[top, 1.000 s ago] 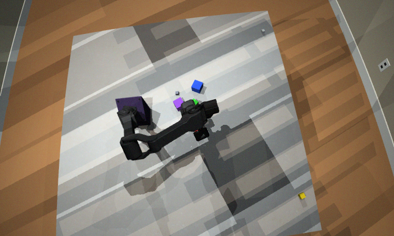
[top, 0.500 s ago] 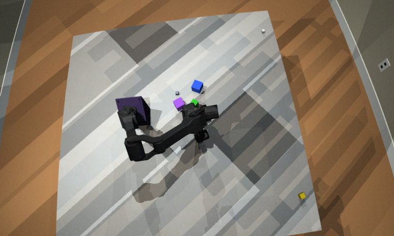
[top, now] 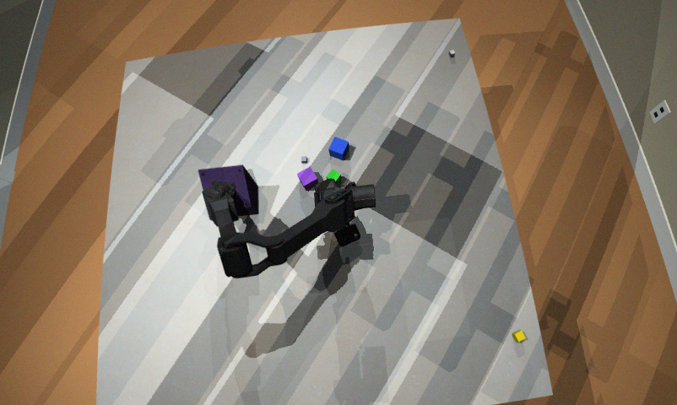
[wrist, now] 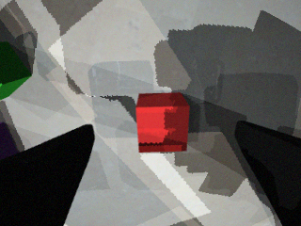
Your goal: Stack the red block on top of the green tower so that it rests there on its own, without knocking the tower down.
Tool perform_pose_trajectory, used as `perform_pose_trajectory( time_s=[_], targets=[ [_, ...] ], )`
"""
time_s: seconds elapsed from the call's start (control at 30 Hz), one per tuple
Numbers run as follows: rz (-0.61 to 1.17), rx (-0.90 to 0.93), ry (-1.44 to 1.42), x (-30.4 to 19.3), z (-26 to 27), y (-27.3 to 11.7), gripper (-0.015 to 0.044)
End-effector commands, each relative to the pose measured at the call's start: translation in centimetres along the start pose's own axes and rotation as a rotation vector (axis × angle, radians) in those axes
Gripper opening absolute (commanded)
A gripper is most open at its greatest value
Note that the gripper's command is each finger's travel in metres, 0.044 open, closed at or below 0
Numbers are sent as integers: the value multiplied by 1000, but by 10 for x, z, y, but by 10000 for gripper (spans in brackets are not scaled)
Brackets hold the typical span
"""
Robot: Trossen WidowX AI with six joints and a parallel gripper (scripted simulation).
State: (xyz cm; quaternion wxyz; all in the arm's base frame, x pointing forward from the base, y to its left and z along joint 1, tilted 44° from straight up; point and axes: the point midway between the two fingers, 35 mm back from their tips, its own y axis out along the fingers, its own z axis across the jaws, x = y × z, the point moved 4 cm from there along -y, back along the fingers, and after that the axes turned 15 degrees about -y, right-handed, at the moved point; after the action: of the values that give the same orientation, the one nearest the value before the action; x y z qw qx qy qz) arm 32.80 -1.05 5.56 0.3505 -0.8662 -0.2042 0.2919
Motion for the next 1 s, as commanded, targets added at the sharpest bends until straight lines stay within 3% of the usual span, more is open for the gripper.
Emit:
perform_pose_trajectory(
  time_s=[0.0,0.97],
  targets=[
    [8,-1,-10,0,2,9,440],
    [9,-2,-10,-1,2,26,440]
  ],
)
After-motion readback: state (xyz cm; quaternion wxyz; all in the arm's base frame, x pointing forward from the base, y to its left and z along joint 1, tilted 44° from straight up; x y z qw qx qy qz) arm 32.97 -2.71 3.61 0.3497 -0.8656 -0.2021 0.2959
